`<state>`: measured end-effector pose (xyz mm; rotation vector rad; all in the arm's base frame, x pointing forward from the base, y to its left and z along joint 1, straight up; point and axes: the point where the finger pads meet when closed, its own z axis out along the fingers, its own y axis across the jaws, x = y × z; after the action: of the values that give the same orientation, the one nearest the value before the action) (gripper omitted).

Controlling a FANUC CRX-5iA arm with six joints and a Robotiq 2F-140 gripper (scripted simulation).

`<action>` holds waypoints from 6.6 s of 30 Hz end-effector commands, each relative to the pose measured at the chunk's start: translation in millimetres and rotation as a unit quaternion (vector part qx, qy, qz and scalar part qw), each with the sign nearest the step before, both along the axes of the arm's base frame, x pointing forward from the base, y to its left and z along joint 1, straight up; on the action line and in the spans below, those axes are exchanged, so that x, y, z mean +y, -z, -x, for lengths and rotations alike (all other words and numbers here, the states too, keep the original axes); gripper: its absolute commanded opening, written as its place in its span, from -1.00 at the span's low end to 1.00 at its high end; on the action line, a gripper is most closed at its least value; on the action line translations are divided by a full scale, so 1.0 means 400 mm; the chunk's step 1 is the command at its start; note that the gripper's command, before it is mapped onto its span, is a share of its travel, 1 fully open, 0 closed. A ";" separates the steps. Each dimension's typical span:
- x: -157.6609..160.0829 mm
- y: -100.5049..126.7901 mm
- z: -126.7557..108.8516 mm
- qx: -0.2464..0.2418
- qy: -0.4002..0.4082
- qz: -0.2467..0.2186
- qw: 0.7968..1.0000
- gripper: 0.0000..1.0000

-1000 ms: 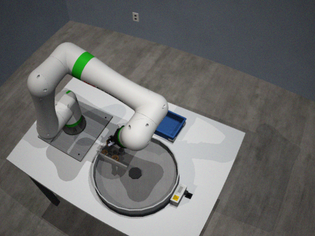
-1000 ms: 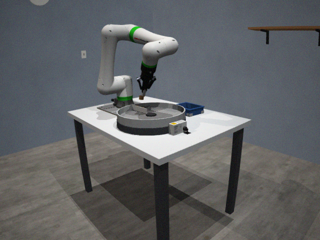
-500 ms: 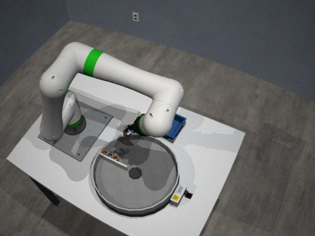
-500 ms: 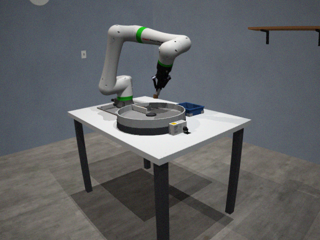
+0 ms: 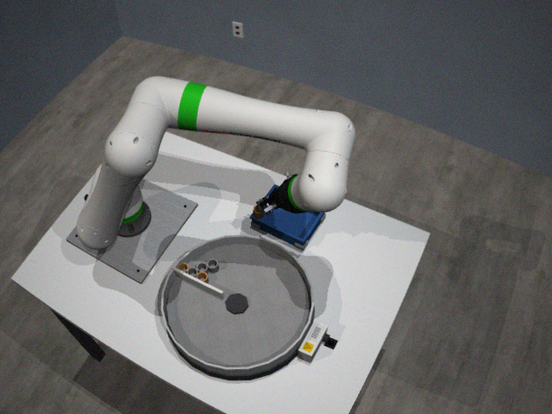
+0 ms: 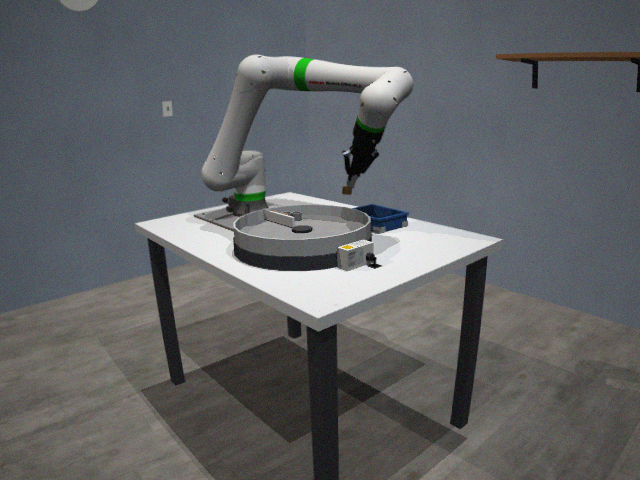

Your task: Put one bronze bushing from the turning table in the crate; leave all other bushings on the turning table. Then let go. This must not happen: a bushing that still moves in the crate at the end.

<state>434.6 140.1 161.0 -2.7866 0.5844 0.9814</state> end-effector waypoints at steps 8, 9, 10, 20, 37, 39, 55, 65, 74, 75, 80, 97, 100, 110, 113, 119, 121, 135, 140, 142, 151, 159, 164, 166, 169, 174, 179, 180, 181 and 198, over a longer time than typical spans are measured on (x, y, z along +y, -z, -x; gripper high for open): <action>0.172 0.001 -0.098 0.002 0.000 0.001 1.000 -1.00; 0.183 0.001 -0.104 0.002 0.000 0.001 1.000 -1.00; 0.192 0.001 -0.109 0.002 0.000 0.001 1.000 -1.00; 0.228 0.001 -0.128 0.002 0.000 0.001 1.000 -1.00; 0.230 0.001 -0.129 0.002 0.000 0.001 1.000 -1.00; 0.230 0.001 -0.129 0.002 0.000 0.001 1.000 -1.00; 0.230 0.001 -0.129 0.002 0.000 0.001 1.000 -1.00; 0.229 0.035 -0.129 0.002 0.000 0.001 1.000 -1.00; 0.229 0.134 -0.129 0.002 0.000 0.001 1.000 -1.00; 0.229 0.144 -0.129 0.002 0.000 0.001 1.000 -1.00; 0.229 0.162 -0.129 0.002 0.000 0.001 1.000 -1.00; 0.229 0.162 -0.129 0.002 0.000 0.001 1.000 -1.00; 0.229 0.162 -0.129 0.002 0.000 0.001 1.000 -1.00; 0.229 0.162 -0.129 0.002 0.000 0.001 1.000 -1.00; 0.229 0.162 -0.129 0.002 0.000 0.001 1.000 -1.00; 0.229 0.162 -0.129 0.002 0.000 0.001 1.000 -1.00; 0.229 0.163 -0.129 0.002 0.000 0.001 1.000 -1.00; 0.229 0.198 -0.129 0.002 0.000 0.001 1.000 -1.00; 0.229 0.216 -0.129 0.002 0.000 0.001 1.000 -1.00; 0.229 0.225 -0.129 0.002 0.000 0.001 1.000 -1.00; 0.229 0.258 -0.129 0.002 0.000 0.001 1.000 -1.00; 0.229 0.266 -0.129 0.002 0.000 0.001 1.000 -1.00; 0.229 0.267 -0.129 0.002 0.000 0.001 1.000 -1.00; 0.229 0.267 -0.129 0.002 0.000 0.001 1.000 -1.00; 0.229 0.267 -0.129 0.002 0.000 0.001 1.000 -1.00; 0.229 0.267 -0.129 0.002 0.000 0.001 1.000 -1.00; 0.229 0.267 -0.129 0.002 0.000 0.001 1.000 -1.00; 0.229 0.267 -0.129 0.002 0.000 0.001 1.000 -1.00; 0.229 0.267 -0.129 0.002 0.000 0.001 1.000 -1.00; 0.229 0.267 -0.129 0.002 0.000 0.001 1.000 -1.00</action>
<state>486.2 231.5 54.1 -2.7868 0.5867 0.9873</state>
